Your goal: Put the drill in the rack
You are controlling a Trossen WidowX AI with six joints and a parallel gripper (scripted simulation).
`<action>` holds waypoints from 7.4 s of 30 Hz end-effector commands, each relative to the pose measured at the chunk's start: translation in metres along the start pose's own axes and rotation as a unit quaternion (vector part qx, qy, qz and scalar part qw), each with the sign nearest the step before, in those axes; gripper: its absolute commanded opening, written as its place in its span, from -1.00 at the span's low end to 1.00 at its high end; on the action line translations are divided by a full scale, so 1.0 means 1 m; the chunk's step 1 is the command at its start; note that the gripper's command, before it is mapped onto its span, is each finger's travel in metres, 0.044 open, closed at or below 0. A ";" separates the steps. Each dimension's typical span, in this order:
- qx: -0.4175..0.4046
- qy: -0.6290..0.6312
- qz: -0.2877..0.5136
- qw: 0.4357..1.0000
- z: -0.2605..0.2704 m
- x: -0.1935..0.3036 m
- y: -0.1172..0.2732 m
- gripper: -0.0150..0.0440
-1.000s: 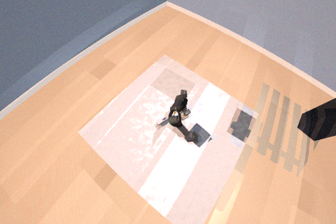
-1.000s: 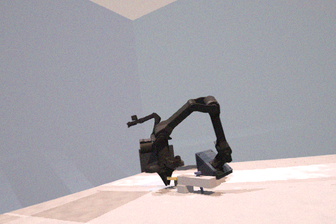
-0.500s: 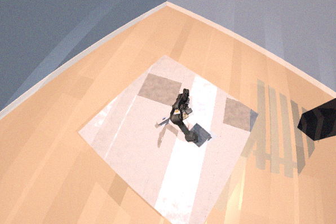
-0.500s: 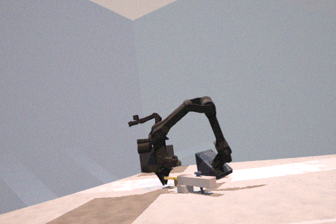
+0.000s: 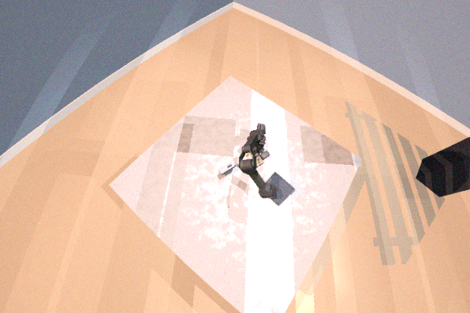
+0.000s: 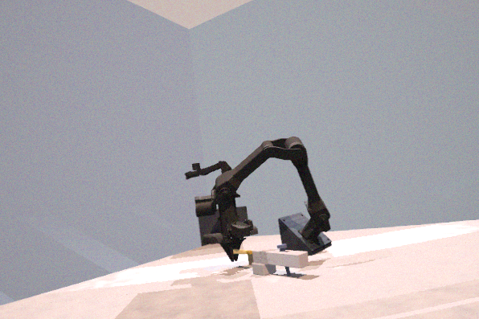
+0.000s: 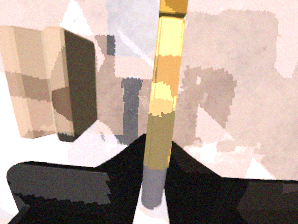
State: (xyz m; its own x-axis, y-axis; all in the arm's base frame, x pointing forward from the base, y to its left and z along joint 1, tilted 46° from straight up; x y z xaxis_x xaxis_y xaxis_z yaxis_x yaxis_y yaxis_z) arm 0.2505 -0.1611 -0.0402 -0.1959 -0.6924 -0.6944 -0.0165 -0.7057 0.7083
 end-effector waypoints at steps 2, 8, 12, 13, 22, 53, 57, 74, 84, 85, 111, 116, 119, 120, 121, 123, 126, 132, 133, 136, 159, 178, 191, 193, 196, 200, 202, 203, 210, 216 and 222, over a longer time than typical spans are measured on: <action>0.000 0.002 0.002 1.000 0.000 -0.001 0.004 -0.49; 0.000 0.002 0.002 1.000 0.000 -0.001 0.007 -0.49; 0.000 0.002 0.002 1.000 0.001 -0.002 0.009 -0.49; 0.000 0.002 0.002 1.000 0.001 -0.002 0.009 -0.49; 0.000 0.002 0.002 1.000 0.001 -0.003 0.013 -0.49; 0.000 0.002 0.002 1.000 0.003 -0.005 0.027 -0.49; 0.000 0.002 0.002 1.000 0.003 -0.005 0.028 -0.49; 0.000 0.002 0.003 1.000 0.003 -0.005 0.035 -0.49; 0.000 0.002 0.003 1.000 0.002 -0.004 0.038 -0.49; 0.000 0.002 0.003 1.000 0.002 -0.004 0.038 -0.49; -0.001 0.001 0.003 1.000 0.037 0.004 0.037 -0.49; -0.001 0.001 0.003 1.000 0.044 0.005 0.037 -0.49; -0.001 0.001 0.003 1.000 0.048 0.006 0.037 -0.49; -0.001 0.001 0.003 1.000 0.049 0.007 0.037 -0.49; -0.001 0.001 0.003 1.000 0.051 0.007 0.037 -0.49; -0.001 0.001 0.003 1.000 0.054 0.008 0.036 -0.49; -0.001 0.001 0.003 1.000 0.058 0.009 0.036 -0.49; -0.002 0.001 0.003 1.000 0.066 0.010 0.036 -0.49; -0.002 0.000 0.003 1.000 0.067 0.011 0.035 -0.49; -0.002 0.000 0.003 1.000 0.071 0.011 0.035 -0.49; -0.002 0.000 0.003 1.000 0.076 0.012 0.008 -0.49; -0.002 0.001 0.003 1.000 0.074 0.014 -0.009 -0.49; -0.002 0.001 0.003 1.000 0.075 0.012 -0.020 -0.49; -0.002 0.001 0.003 1.000 0.075 0.012 -0.020 -0.49; -0.002 0.001 0.003 1.000 0.076 0.012 -0.020 -0.49; -0.002 0.001 0.003 1.000 0.076 0.012 -0.021 -0.49; -0.002 0.001 0.002 1.000 0.076 0.012 -0.021 -0.49; -0.002 0.001 0.002 1.000 0.076 0.012 -0.021 -0.49; -0.002 0.001 0.002 1.000 0.076 0.011 -0.022 -0.49; -0.002 0.001 0.002 1.000 0.076 0.010 -0.022 -0.49; -0.002 0.001 0.002 1.000 0.076 0.010 -0.022 -0.49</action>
State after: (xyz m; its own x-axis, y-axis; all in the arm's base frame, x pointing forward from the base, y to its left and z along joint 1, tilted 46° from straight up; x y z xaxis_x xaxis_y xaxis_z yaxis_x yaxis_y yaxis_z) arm 0.1734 -0.1481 -0.0524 -0.1984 -0.7050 -0.6808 -0.0202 -0.6916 0.7220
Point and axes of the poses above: the point midway between the two fingers, 35 mm back from their tips, its own y axis back along the fingers, its own z axis across the jaws, x = y × z, the point moved 8 cm from there along y, back along the fingers, and after that the axes turned 1 degree about y, right-handed, at the moved point
